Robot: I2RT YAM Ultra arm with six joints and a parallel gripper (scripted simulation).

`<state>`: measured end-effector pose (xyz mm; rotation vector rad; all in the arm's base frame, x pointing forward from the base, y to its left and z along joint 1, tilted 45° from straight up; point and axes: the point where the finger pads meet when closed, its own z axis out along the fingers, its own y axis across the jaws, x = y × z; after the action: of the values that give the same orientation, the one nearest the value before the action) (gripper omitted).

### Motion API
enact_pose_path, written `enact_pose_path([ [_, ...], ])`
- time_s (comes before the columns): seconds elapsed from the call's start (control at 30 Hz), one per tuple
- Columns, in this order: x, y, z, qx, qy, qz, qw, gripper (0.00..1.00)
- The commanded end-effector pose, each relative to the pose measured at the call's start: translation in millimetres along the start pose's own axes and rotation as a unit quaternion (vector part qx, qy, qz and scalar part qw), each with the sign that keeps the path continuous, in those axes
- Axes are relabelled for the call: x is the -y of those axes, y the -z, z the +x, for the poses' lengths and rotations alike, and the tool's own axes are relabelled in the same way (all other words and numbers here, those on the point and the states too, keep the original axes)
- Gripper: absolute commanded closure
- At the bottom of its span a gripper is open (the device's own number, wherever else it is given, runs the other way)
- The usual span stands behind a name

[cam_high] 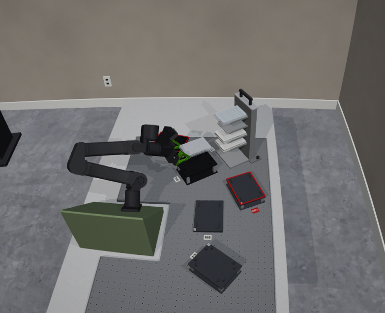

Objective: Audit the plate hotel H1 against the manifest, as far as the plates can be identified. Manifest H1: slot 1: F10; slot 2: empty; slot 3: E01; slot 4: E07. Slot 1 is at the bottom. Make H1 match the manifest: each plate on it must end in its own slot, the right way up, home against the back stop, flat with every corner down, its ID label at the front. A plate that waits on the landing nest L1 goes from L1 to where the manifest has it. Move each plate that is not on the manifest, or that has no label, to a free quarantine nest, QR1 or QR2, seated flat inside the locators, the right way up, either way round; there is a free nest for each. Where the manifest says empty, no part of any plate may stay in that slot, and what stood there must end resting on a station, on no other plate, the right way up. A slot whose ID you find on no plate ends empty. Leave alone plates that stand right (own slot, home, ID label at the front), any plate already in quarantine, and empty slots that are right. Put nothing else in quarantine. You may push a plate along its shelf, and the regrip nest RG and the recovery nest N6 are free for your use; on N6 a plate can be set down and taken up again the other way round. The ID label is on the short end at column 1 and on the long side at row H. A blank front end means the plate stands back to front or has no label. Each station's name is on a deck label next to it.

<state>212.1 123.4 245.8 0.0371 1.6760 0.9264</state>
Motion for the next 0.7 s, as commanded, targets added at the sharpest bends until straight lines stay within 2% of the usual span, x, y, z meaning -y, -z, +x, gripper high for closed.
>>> enact_pose_path([
  [0.0,0.4,0.1,-7.7,0.018,0.002,0.006,1.0,0.14],
  [0.67,0.5,-4.4,0.0,0.018,0.001,0.006,1.0,0.14],
])
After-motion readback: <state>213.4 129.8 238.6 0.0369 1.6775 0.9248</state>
